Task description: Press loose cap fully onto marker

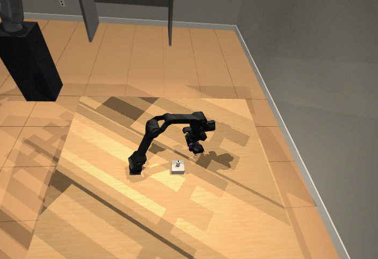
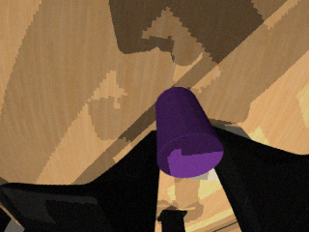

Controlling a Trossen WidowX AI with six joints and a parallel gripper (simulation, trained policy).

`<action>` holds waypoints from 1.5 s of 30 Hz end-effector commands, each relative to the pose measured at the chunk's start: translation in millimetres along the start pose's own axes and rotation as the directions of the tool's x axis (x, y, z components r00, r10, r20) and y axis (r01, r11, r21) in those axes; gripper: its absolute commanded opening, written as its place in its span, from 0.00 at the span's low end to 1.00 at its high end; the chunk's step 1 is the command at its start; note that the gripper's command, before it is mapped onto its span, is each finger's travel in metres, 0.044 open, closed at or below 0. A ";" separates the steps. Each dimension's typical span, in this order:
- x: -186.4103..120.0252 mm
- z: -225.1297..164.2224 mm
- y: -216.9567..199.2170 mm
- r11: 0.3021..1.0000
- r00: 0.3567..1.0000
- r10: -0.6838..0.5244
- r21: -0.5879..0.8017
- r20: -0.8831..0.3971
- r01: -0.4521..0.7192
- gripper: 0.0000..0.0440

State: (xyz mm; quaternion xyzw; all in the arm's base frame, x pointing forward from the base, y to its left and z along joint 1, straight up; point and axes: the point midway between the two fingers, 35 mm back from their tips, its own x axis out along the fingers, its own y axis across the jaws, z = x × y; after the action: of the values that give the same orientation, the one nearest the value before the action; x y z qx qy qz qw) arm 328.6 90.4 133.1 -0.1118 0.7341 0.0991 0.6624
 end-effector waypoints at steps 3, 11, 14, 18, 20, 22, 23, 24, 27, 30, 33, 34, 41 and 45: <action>-13.0 -14.4 -15.4 1.000 1.000 0.007 0.010 -0.009 -0.007 0.10; -22.9 -38.4 -41.2 0.999 0.999 0.025 0.045 -0.032 -0.023 0.07; -25.2 -48.0 -51.1 0.998 0.999 0.032 0.061 -0.040 -0.030 0.05; -27.6 -60.8 -62.6 0.996 0.998 0.042 0.082 -0.049 -0.038 0.03; -28.3 -65.6 -67.2 0.995 0.998 0.046 0.091 -0.047 -0.041 0.02; -28.3 -70.1 -70.2 0.994 0.998 0.049 0.098 -0.046 -0.045 0.01; -28.1 -72.2 -71.1 0.994 0.998 0.052 0.101 -0.047 -0.047 0.01; -27.8 -74.2 -71.6 0.994 0.997 0.054 0.102 -0.048 -0.049 0.00; -26.3 -79.9 -71.3 0.993 0.997 0.060 0.104 -0.054 -0.055 0.00; -24.6 -85.0 -69.7 0.993 0.996 0.066 0.102 -0.059 -0.060 0.00; -23.1 -89.1 -68.0 0.993 0.996 0.070 0.099 -0.062 -0.063 0.00; -22.6 -90.3 -67.5 0.993 0.996 0.071 0.098 -0.062 -0.064 0.00; -18.6 -96.8 -64.6 0.994 0.995 0.073 0.091 -0.061 -0.068 0.00; -16.2 -99.7 -63.5 0.994 0.996 0.073 0.089 -0.058 -0.068 0.00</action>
State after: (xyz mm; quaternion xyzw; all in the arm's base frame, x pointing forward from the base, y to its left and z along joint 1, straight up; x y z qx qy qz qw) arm 257.5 0.1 162.3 -0.0604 0.7606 0.0828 0.6410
